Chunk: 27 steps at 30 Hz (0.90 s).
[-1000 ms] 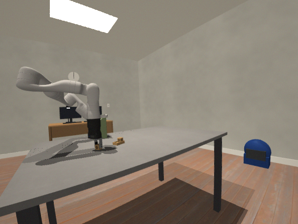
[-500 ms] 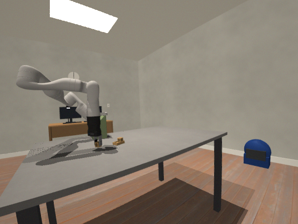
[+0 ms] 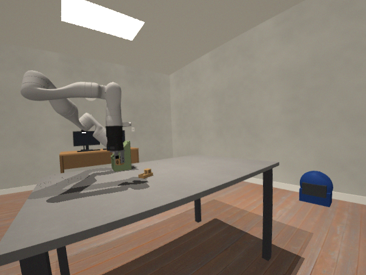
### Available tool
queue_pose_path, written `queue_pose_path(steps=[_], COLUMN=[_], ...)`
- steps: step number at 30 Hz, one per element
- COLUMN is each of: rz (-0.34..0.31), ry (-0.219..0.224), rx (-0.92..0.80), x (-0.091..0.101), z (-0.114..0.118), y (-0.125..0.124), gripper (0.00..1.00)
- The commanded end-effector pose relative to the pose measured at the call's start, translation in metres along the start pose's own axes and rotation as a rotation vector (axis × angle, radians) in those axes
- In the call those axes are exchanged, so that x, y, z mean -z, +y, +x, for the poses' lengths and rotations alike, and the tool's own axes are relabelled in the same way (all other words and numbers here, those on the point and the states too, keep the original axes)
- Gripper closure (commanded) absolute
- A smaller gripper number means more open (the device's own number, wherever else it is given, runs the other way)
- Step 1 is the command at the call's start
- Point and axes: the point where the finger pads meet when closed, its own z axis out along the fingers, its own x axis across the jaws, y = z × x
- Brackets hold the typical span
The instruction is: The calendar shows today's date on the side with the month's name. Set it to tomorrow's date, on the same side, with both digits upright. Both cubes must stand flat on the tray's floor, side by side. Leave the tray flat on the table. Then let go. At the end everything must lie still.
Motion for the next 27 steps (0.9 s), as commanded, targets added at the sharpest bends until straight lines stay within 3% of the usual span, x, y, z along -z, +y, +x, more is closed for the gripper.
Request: queue_pose_path(steps=[1, 16, 27], rz=[-0.008, -0.008, -0.010], ry=[0.013, 0.013, 0.012], rx=[-0.003, 0.006, 0.114], x=[0.0080, 0.0081, 0.0082], z=[0.0033, 0.0035, 0.0056], y=[0.0025, 0.0021, -0.0018], gripper=[0.43, 0.43, 0.43])
